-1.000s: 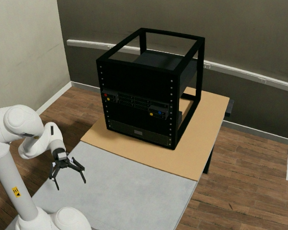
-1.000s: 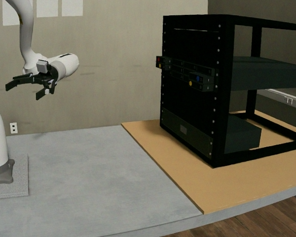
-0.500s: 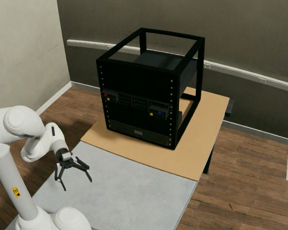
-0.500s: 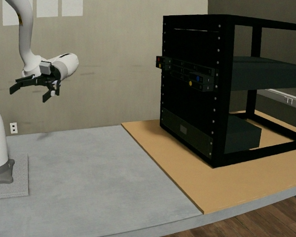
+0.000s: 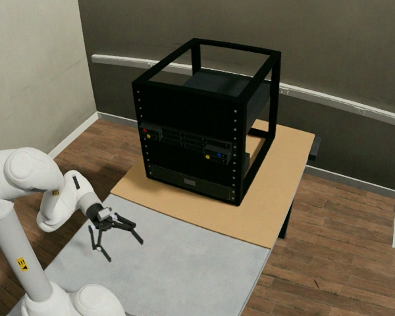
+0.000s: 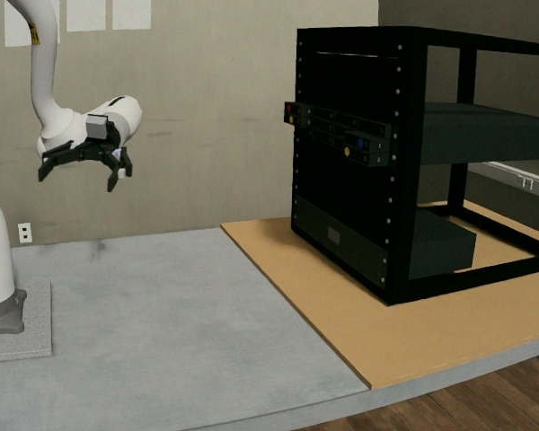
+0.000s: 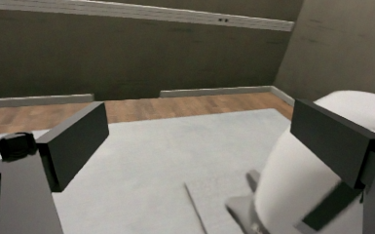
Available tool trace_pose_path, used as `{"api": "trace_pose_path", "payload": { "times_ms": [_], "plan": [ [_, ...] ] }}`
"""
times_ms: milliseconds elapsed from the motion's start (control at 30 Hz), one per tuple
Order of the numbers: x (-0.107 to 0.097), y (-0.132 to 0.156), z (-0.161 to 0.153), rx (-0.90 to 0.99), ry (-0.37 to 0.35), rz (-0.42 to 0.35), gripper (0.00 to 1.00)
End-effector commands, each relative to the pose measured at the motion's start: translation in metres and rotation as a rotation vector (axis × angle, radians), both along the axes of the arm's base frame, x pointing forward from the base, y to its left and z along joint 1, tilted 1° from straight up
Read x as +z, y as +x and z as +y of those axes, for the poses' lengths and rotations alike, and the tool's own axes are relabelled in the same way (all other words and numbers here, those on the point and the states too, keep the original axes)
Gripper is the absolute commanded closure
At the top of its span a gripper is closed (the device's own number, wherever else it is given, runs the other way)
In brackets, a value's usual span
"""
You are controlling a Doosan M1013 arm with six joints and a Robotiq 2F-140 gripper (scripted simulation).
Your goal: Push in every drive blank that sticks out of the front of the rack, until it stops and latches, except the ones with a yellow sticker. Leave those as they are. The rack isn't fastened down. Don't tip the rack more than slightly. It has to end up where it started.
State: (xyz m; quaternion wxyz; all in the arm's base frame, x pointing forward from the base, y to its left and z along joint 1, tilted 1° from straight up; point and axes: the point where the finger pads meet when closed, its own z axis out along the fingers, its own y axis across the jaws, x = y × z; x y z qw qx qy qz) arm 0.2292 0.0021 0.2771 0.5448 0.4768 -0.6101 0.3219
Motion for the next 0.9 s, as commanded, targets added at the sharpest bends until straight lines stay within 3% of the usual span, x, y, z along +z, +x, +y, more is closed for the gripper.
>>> {"api": "trace_pose_path", "payload": {
  "times_ms": [0, 167, 367, 667, 733, 867],
  "plan": [
    [-0.001, 0.020, -0.018, 0.062, 0.003, -0.010, 0.00],
    [0.000, 0.040, -0.033, 0.125, 0.002, -0.015, 0.00],
    [0.005, 0.085, -0.063, 0.270, -0.010, -0.016, 0.00],
    [0.026, 0.161, -0.098, 0.524, -0.060, 0.022, 0.00],
    [0.026, 0.161, -0.098, 0.524, -0.060, 0.022, 0.00],
    [0.038, 0.195, -0.107, 0.646, -0.097, 0.058, 0.00]
  ]
}}
